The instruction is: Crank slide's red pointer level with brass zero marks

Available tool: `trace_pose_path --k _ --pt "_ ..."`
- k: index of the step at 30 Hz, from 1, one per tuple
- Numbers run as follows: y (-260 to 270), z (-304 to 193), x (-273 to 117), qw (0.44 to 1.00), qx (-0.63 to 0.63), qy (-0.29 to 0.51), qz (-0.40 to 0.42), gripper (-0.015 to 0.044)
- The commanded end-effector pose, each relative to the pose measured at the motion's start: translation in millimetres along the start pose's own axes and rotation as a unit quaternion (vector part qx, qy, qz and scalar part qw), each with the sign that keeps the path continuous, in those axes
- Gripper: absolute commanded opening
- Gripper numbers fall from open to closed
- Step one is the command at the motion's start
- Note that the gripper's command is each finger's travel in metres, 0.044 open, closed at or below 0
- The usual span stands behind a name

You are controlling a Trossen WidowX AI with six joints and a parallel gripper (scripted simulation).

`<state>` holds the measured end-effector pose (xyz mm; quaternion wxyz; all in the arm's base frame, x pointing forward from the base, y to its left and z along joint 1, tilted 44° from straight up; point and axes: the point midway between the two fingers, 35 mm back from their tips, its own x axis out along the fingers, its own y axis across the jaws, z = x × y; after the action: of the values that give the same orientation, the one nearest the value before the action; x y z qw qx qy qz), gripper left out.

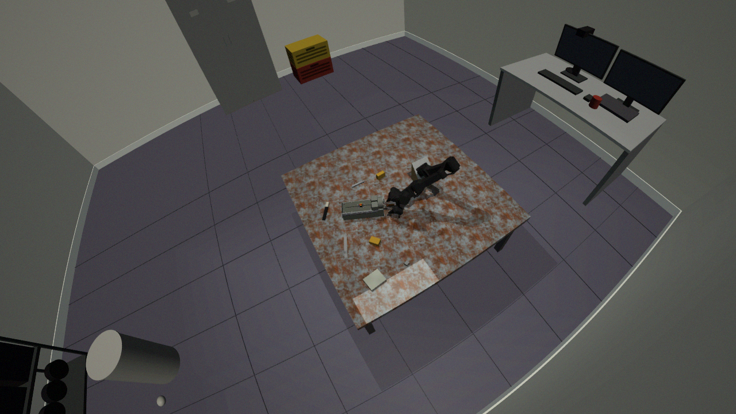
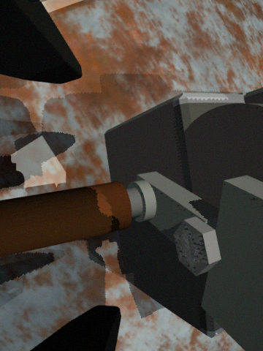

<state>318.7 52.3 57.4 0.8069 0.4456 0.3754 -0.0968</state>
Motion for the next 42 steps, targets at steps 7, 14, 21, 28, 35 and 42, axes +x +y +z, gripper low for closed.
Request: trace_pose_path --k 7,14,21,28,35,42 --pt "-3.2 -7.7 6.2 1.000 0.004 -0.001 -0.003 0.0387" --pt "-3.2 -7.7 6.2 1.000 0.004 -0.001 -0.003 0.0204" --pt "-3.2 -7.7 6.2 1.000 0.004 -0.001 -0.003 0.0020" --pt "-2.8 -8.4 6.1 1.000 0.004 -0.001 -0.003 0.0000" --pt "-1.8 -8.1 5.8 1.000 0.004 -0.001 -0.003 0.0000" --pt "1.0 -7.2 4.9 1.000 0.004 -0.001 -0.003 0.0000"
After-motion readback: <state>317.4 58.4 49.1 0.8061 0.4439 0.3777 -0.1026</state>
